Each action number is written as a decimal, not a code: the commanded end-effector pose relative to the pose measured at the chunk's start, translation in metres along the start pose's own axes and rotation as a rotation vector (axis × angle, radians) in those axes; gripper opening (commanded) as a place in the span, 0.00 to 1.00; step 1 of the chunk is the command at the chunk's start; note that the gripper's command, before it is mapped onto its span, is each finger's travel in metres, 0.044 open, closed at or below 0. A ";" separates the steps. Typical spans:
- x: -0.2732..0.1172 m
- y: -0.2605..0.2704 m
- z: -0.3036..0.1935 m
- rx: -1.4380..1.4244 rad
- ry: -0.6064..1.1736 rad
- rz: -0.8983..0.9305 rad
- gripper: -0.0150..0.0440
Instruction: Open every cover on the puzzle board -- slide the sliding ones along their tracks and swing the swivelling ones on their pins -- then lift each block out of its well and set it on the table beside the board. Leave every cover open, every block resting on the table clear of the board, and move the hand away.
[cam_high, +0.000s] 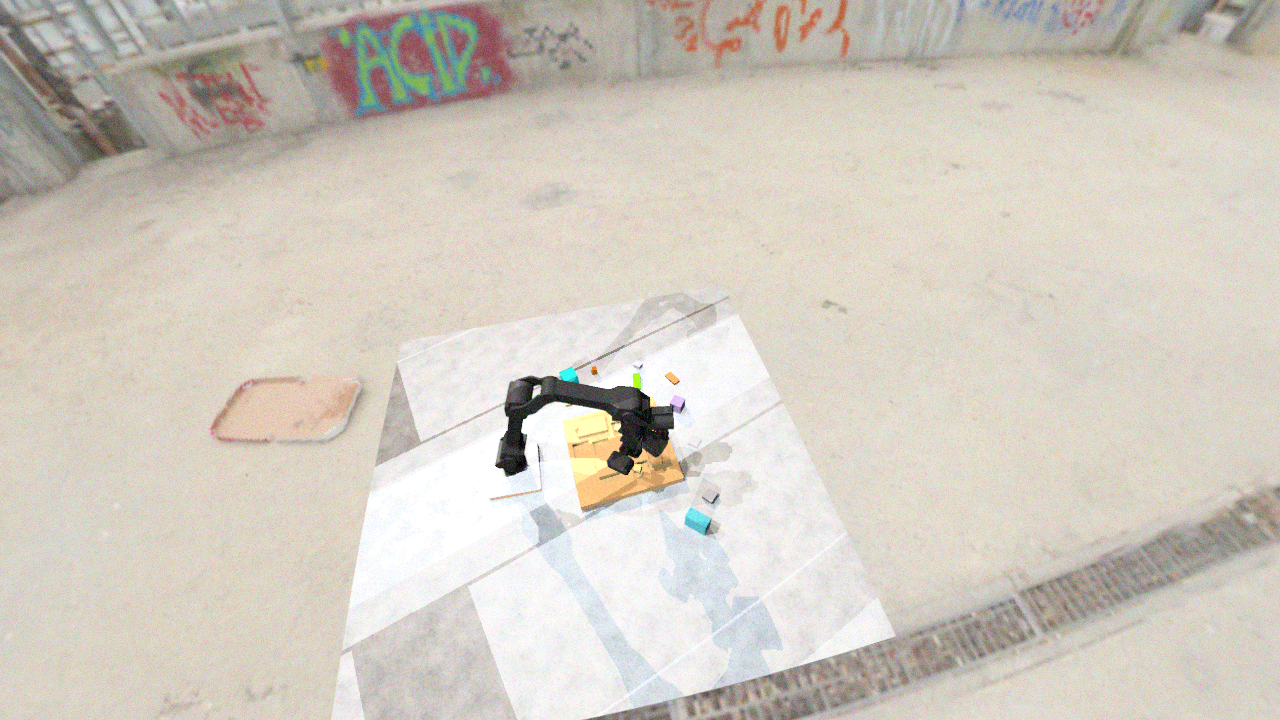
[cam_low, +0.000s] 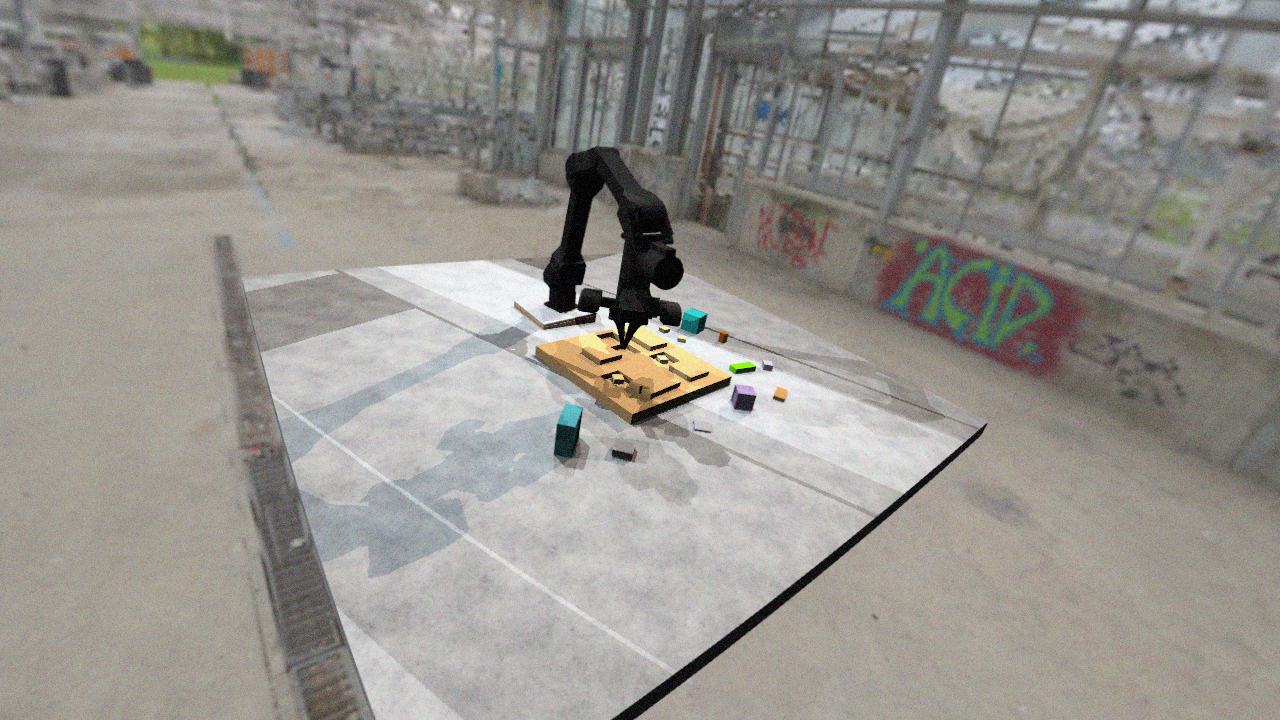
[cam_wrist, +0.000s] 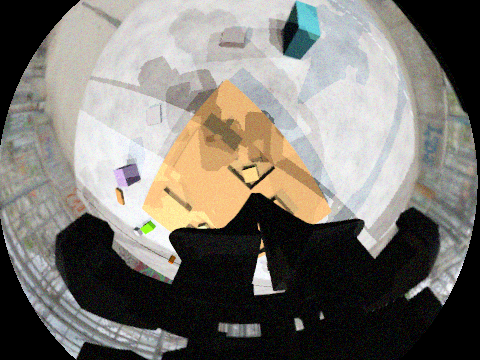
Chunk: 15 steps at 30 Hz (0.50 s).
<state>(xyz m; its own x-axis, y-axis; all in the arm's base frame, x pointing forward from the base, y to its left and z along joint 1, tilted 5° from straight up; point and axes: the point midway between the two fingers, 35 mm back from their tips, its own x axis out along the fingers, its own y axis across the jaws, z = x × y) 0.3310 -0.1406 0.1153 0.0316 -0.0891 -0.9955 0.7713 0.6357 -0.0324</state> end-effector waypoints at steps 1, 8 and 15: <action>0.000 -0.001 0.000 -0.286 -0.001 -0.002 0.25; 0.000 -0.001 0.000 -0.286 -0.001 -0.002 0.25; 0.024 -0.001 0.001 -0.286 -0.001 -0.002 0.25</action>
<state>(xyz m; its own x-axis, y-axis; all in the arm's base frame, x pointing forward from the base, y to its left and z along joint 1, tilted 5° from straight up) 0.3330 -0.1437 0.1053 0.0439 -0.0947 -0.9945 0.5652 0.8232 -0.0534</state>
